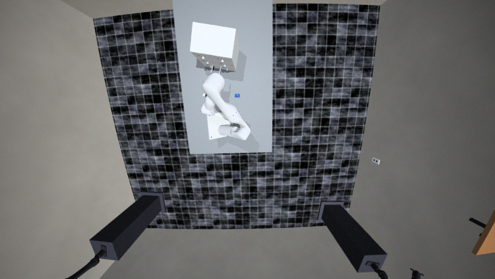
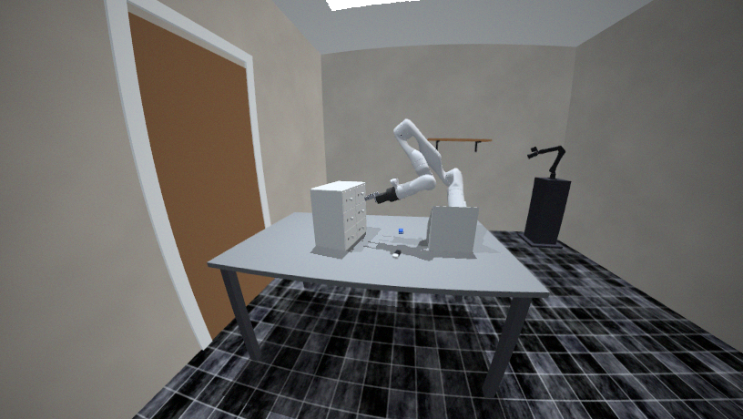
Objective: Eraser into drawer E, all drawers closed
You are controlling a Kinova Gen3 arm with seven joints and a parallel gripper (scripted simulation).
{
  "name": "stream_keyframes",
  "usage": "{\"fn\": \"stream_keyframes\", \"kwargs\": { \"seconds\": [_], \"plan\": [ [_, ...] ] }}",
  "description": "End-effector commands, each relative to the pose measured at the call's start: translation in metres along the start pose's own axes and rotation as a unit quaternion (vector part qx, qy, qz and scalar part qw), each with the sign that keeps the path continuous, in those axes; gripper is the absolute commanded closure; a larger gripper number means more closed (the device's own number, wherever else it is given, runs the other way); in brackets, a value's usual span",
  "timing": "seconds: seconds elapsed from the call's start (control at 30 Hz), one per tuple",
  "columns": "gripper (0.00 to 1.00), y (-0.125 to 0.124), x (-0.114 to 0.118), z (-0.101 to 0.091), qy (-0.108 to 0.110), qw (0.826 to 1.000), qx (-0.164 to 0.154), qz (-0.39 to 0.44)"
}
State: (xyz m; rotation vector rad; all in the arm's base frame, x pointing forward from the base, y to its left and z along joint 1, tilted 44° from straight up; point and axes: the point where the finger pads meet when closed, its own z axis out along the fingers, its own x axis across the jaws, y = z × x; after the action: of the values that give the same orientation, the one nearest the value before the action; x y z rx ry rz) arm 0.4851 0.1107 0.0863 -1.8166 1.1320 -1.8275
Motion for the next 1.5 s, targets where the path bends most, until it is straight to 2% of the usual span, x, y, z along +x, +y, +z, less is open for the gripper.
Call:
{"fn": "stream_keyframes", "kwargs": {
  "seconds": [0.0,0.77,1.47],
  "plan": [
    [0.00,-0.003,0.000,-0.001,0.000,1.000,-0.001,0.003],
    [0.00,-0.008,0.000,-0.008,0.000,0.999,-0.043,0.003],
    [0.00,-0.016,0.000,-0.020,-0.001,0.993,-0.116,0.003]
  ]
}}
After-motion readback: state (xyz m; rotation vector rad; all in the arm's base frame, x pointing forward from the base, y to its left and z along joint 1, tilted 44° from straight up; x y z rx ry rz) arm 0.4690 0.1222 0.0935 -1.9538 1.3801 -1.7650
